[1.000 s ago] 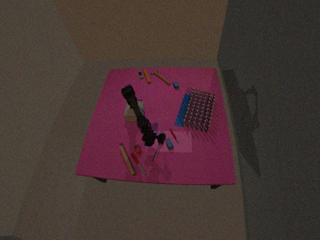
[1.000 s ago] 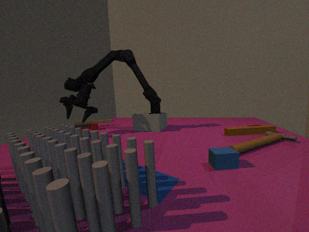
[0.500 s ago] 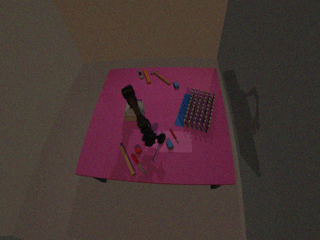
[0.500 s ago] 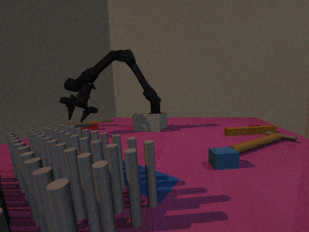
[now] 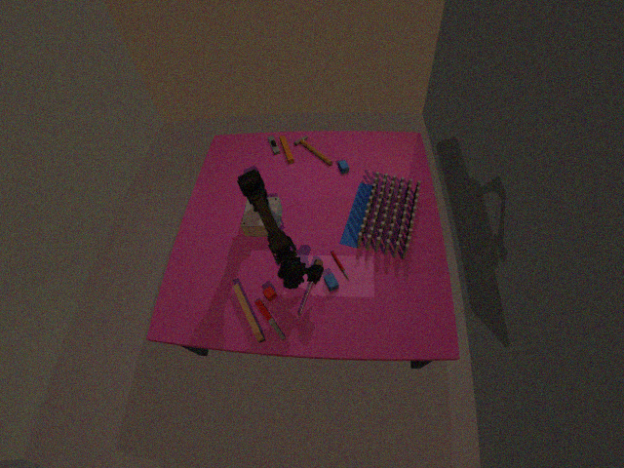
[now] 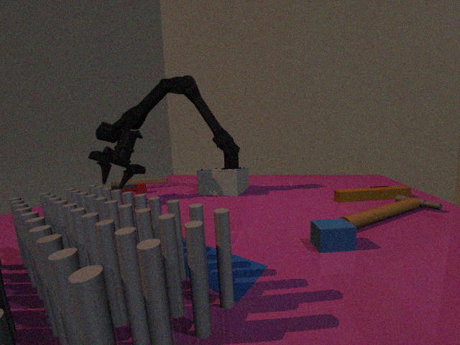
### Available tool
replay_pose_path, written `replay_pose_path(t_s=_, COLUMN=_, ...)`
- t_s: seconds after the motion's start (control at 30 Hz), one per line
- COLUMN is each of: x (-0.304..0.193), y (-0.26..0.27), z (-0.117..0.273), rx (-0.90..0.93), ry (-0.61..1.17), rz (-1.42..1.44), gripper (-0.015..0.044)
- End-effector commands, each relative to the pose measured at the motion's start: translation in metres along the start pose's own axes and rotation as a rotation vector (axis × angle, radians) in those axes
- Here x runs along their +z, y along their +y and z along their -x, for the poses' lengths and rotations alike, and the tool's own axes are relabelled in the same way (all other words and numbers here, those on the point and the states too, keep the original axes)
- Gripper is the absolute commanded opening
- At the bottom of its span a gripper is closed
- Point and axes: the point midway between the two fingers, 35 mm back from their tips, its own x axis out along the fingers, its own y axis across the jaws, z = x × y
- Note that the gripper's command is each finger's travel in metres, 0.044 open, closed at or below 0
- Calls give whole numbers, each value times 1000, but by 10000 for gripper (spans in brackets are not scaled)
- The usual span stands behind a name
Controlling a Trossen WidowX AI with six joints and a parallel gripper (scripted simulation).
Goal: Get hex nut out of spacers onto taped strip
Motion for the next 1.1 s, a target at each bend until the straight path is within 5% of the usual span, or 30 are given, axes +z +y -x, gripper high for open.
replay_pose_path(t_s=0.0, x=-2, y=-4, z=-8, rx=-1, ry=9, rz=-2, gripper=280)
replay_pose_path(t_s=0.83, x=-3, y=-22, z=-42, rx=-1, ry=9, rz=-2, gripper=280)
replay_pose_path(t_s=1.07, x=-3, y=-22, z=-42, rx=-1, ry=9, rz=-2, gripper=96)
